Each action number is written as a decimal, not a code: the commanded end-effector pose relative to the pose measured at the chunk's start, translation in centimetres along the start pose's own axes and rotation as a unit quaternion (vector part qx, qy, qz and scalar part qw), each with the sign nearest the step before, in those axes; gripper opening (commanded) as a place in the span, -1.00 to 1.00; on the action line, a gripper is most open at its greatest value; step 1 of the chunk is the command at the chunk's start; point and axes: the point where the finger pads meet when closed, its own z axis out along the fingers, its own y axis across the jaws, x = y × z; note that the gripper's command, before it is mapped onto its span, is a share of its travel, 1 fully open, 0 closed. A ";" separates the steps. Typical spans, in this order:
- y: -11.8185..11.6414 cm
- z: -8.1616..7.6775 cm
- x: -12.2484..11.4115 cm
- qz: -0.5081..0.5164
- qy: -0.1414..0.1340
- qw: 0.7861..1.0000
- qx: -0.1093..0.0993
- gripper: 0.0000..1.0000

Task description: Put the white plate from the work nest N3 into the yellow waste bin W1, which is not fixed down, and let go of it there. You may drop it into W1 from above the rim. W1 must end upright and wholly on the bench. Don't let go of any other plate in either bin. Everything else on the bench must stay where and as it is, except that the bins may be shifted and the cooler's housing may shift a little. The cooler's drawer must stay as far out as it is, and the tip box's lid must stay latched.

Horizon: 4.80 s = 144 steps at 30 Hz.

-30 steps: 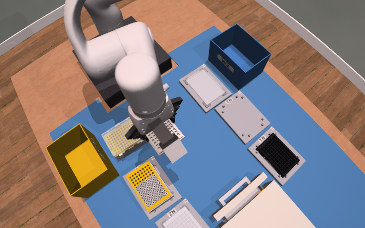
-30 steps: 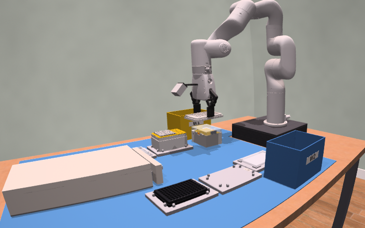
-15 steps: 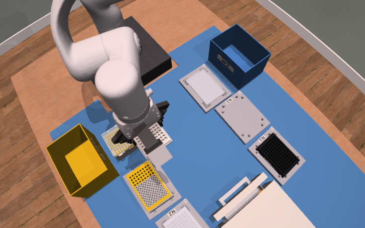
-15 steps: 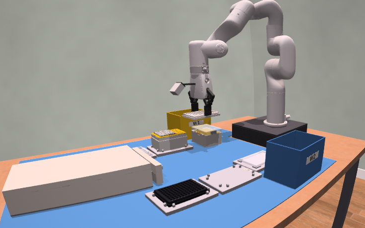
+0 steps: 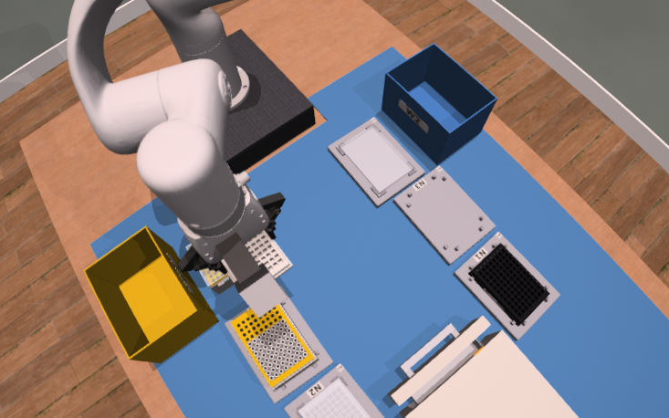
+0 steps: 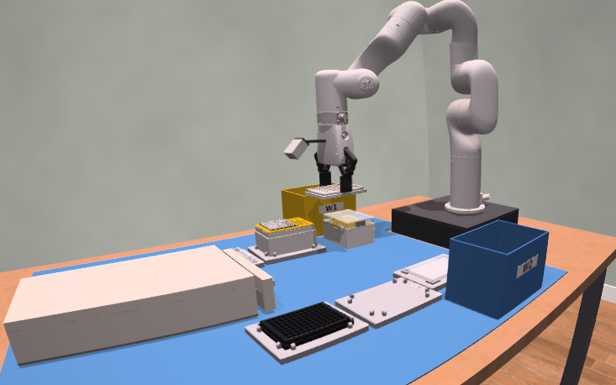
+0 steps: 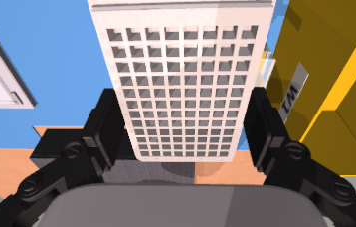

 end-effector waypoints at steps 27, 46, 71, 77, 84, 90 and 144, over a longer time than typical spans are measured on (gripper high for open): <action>7.1 -0.1 -2.3 0.000 0.002 1.000 -0.001 -1.00; 11.4 -0.1 -3.8 0.000 0.002 1.000 -0.001 -1.00; 16.7 -0.1 -5.7 0.000 0.002 1.000 -0.001 -1.00; 18.2 -0.1 -6.2 0.000 0.002 1.000 -0.001 -1.00; 18.2 -0.1 -6.2 0.000 0.002 1.000 -0.001 -1.00; 18.2 -0.1 -6.2 0.000 0.002 1.000 -0.001 -1.00; 14.1 -1.3 -4.6 0.000 0.002 1.000 -0.001 1.00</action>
